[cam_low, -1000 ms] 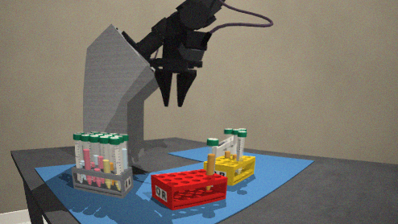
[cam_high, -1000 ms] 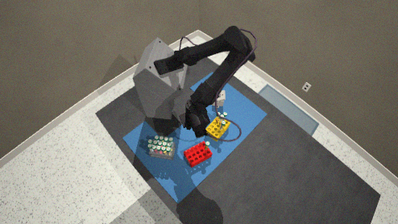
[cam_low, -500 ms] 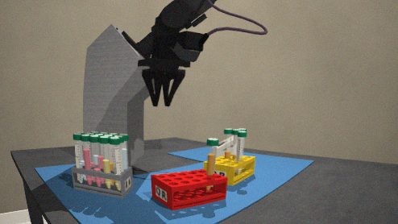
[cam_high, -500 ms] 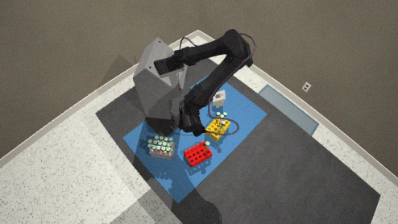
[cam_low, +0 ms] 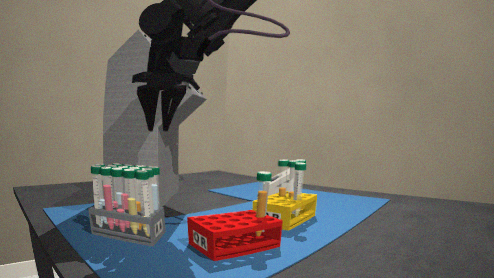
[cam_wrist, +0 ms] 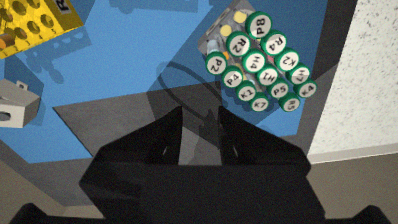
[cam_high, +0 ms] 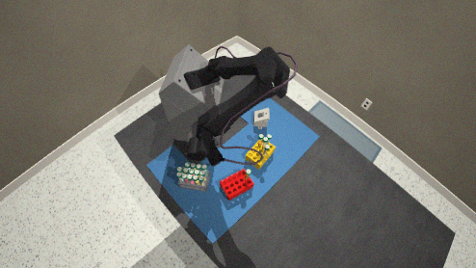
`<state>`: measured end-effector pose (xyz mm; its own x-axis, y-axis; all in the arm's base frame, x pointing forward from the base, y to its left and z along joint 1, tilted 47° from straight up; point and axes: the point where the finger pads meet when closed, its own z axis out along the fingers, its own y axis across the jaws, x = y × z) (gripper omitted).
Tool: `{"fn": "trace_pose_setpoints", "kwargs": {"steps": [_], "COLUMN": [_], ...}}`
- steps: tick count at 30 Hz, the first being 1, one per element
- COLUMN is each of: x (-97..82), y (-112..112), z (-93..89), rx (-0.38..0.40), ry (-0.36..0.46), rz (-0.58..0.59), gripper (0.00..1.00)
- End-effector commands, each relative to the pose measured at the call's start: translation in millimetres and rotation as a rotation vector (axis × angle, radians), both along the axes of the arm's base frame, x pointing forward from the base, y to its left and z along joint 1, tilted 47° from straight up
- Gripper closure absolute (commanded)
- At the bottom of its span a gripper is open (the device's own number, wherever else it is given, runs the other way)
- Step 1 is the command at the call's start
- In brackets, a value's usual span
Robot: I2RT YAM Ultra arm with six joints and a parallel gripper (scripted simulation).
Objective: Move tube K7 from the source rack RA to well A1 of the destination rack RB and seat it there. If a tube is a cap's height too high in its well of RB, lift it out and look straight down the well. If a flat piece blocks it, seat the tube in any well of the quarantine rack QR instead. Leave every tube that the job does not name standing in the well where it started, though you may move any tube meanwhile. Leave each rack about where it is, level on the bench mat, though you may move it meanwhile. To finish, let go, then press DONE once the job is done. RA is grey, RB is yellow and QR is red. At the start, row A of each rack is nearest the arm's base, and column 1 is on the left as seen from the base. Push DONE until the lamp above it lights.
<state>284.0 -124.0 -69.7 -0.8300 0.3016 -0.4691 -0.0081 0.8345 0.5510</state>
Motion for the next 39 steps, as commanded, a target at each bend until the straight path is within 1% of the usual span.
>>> {"fn": "trace_pose_setpoints", "kwargs": {"steps": [1,14,16,17,20,21,23,24,26,28,29,35,37,39], "x": [1.6,-29.8,-29.8,-30.0,-37.7,-38.3,-37.1,-32.3,-29.9,-35.8,-36.7,-35.0,-31.1,-32.7], "y": [-17,-56,-56,-58,-67,-68,-67,-74,-71,-54,-52,-55,-48,-39], "z": [-2.2,-53.5,-53.5,-54.9,-67.2,-68.0,-66.2,-55.4,-53.9,-55.5,-55.3,-55.0,-58.5,-68.6], "rx": [-0.019,-0.028,-0.028,-0.021,-0.027,-0.028,-0.024,-0.055,-0.053,-0.019,-0.015,-0.033,-0.024,0.002], "ry": [-0.045,-0.034,-0.034,-0.046,-0.034,-0.034,-0.042,-0.061,-0.063,-0.046,-0.043,-0.051,-0.046,-0.031], "rz": [0.025,0.026,0.026,0.023,0.025,0.026,0.024,0.024,0.03,0.037,0.036,0.024,0.033,0.033], "gripper": [0.7,0.7,0.7,0.7,0.7,0.7,0.7,0.7,0.7,0.7,0.7,0.7,0.7,0.7]}}
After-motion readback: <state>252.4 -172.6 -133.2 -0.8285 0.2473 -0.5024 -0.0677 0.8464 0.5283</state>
